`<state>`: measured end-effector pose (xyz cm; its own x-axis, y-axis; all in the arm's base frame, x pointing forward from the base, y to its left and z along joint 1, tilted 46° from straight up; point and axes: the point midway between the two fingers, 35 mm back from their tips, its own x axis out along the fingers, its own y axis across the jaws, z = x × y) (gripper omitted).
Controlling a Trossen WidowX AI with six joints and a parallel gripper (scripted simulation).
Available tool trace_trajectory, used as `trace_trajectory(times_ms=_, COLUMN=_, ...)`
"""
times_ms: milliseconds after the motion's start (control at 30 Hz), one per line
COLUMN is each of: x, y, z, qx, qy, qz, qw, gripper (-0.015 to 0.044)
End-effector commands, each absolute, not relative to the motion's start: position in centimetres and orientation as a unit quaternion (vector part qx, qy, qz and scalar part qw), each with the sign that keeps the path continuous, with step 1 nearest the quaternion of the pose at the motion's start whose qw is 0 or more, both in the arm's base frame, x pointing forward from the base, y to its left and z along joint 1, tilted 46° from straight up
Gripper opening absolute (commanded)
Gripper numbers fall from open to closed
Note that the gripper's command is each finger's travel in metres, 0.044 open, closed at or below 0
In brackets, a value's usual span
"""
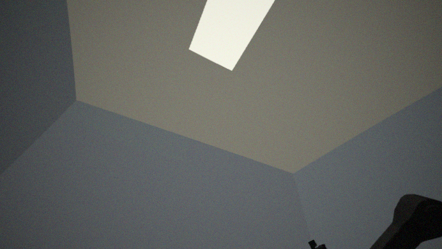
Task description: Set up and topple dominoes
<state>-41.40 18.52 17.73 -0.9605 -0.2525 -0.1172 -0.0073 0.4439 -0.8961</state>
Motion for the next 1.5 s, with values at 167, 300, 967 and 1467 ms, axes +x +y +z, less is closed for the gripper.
trace_trajectory(times_ms=167, x=-39.2, y=24.4, z=22.8, qx=0.000, qy=0.809, qz=-0.586, qw=0.037, gripper=0.0000)
trace_trajectory(times_ms=300, x=-37.7, y=26.9, z=24.9, qx=0.032, qy=0.789, qz=-0.614, qw=-0.003, gripper=0.0000)
trace_trajectory(times_ms=967, x=-23.2, y=38.9, z=31.3, qx=0.170, qy=0.576, qz=-0.763, qw=-0.238, gripper=0.0000)
trace_trajectory(times_ms=1467, x=-6.0, y=43.8, z=32.1, qx=0.209, qy=0.322, qz=-0.799, qw=-0.462, gripper=0.0000)
